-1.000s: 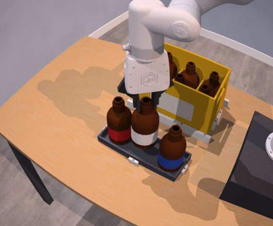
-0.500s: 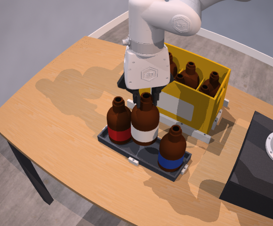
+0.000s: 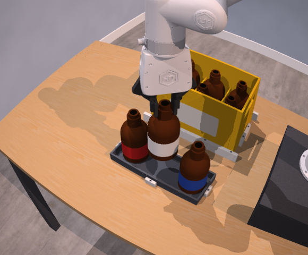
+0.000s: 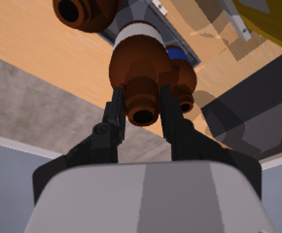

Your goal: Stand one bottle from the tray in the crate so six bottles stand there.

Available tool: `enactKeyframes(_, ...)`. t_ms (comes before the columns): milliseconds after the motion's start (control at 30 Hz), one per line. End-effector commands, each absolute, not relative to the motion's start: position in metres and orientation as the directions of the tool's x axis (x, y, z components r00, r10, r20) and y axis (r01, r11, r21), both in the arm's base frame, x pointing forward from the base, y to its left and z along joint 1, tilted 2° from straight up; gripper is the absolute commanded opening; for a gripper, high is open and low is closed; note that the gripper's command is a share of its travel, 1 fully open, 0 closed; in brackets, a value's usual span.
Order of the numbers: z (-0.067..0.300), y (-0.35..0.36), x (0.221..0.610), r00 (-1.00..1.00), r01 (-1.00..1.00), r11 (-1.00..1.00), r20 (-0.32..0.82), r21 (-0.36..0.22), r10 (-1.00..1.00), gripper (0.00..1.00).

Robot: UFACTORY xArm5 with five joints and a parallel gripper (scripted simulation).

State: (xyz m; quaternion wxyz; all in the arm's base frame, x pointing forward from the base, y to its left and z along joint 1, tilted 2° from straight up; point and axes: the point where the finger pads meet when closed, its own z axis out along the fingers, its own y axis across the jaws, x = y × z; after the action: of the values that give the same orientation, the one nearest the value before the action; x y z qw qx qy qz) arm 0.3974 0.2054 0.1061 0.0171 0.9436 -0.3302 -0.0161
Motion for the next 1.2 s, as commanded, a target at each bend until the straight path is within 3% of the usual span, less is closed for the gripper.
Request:
enactKeyframes(0, 0.1112, 0.2061, 0.3988, 0.782, -0.623, -0.781, -0.017, 0.039, -0.624, 0.00)
enactKeyframes(1167, 0.1148, 0.2061, 0.3989, 0.782, -0.623, -0.781, -0.017, 0.039, -0.624, 0.00)
